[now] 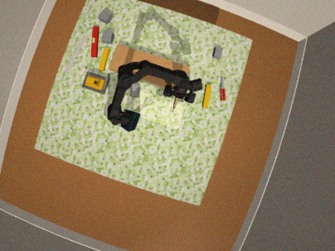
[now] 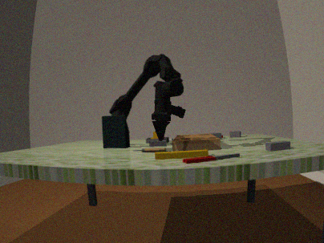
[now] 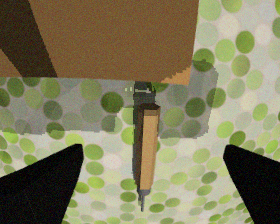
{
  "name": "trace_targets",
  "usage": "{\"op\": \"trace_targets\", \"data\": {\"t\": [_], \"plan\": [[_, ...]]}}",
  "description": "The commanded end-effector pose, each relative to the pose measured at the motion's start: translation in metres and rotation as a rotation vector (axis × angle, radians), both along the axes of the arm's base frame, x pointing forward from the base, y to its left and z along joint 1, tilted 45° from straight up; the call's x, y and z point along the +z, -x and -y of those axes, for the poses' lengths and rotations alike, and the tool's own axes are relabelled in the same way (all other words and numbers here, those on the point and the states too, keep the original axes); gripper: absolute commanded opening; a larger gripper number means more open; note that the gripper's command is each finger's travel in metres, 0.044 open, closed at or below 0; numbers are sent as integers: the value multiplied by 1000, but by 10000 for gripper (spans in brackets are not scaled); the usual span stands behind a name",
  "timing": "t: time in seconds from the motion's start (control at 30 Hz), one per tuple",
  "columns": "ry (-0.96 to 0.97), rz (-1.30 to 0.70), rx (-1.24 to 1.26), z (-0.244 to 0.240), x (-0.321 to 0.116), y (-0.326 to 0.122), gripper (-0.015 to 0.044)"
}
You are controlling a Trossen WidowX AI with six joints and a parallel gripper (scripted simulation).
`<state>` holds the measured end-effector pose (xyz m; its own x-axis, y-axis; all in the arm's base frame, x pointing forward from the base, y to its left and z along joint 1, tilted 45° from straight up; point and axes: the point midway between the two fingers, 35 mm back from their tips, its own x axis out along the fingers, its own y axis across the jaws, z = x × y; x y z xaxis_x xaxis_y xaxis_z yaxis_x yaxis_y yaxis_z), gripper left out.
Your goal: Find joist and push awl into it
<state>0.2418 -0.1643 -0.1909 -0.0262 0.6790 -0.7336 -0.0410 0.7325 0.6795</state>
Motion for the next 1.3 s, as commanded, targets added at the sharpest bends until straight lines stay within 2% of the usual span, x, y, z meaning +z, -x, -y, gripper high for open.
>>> {"op": "trace_targets", "data": {"t": [0.0,0.8,1.27], "plan": [[-8,-5,-5,-7,-6,1,440],[-10,-4,-5,-30,-30,0,440],[-10,-4,-5,-30,-30,0,72]]}}
